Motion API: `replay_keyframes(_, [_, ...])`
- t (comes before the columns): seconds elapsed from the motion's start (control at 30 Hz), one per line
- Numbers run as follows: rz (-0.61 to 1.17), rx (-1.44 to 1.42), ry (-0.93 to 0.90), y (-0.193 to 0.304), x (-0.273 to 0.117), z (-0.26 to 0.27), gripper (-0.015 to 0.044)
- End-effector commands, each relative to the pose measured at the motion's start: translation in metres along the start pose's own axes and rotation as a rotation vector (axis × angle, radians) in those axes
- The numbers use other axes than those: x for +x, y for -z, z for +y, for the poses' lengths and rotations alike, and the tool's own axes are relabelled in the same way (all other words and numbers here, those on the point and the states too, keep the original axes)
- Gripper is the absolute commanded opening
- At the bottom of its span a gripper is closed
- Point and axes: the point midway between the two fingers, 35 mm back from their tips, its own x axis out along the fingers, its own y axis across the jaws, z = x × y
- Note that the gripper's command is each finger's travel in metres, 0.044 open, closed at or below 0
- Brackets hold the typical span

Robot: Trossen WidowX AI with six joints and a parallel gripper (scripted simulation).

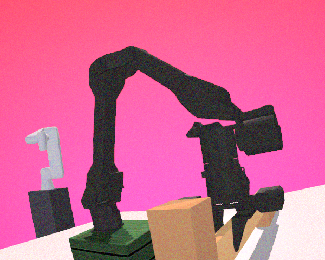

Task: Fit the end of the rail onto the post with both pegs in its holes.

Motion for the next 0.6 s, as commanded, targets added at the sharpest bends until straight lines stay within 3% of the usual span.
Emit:
replay_keyframes(0.0, [-0.001, -0.004, 0.015, 0.0017, -0.0053, -0.0027, 0.0])
replay_keyframes(0.57, [0.0, -0.004, 0.015, 0.0066, -0.0041, -0.004, 0.0])
